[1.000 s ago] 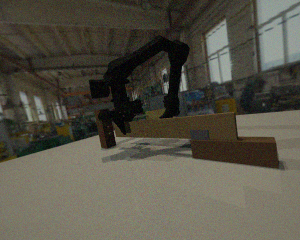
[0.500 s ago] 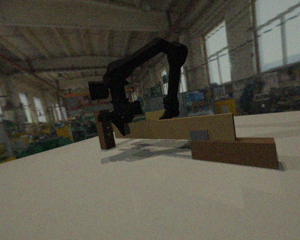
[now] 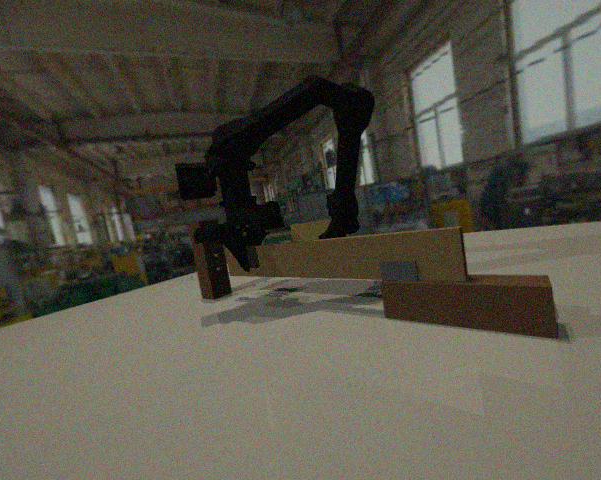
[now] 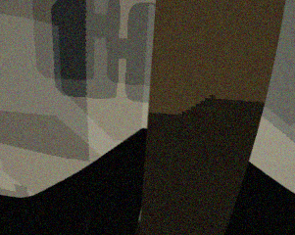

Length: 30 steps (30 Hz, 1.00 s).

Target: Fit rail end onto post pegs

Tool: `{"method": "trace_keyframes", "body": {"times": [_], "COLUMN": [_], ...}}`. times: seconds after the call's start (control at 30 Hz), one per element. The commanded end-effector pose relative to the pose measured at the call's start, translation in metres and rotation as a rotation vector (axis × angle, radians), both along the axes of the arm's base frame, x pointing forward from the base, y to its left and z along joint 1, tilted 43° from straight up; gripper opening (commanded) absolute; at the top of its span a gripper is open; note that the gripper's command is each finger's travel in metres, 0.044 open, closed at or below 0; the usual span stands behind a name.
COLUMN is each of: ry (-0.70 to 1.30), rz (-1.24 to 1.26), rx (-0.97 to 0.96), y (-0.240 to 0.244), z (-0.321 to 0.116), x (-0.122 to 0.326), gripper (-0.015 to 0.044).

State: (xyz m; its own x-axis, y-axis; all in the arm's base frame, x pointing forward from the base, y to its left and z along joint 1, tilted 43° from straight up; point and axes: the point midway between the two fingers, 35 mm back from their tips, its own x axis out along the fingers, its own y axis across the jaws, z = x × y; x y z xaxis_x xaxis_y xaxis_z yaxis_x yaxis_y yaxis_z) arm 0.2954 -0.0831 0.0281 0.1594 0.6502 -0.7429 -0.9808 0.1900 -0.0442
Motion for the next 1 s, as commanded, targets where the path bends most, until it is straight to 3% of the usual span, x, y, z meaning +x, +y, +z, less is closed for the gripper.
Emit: {"method": "trace_keyframes", "body": {"times": [0.0, 0.97], "ry": [-0.006, -0.006], "rz": [-0.004, -0.004], "rx": [-0.002, -0.002], "y": [-0.0036, -0.0096], "z": [0.0006, -0.0060], "x": [0.0005, 0.0005], "gripper": [0.0000, 0.0000]}}
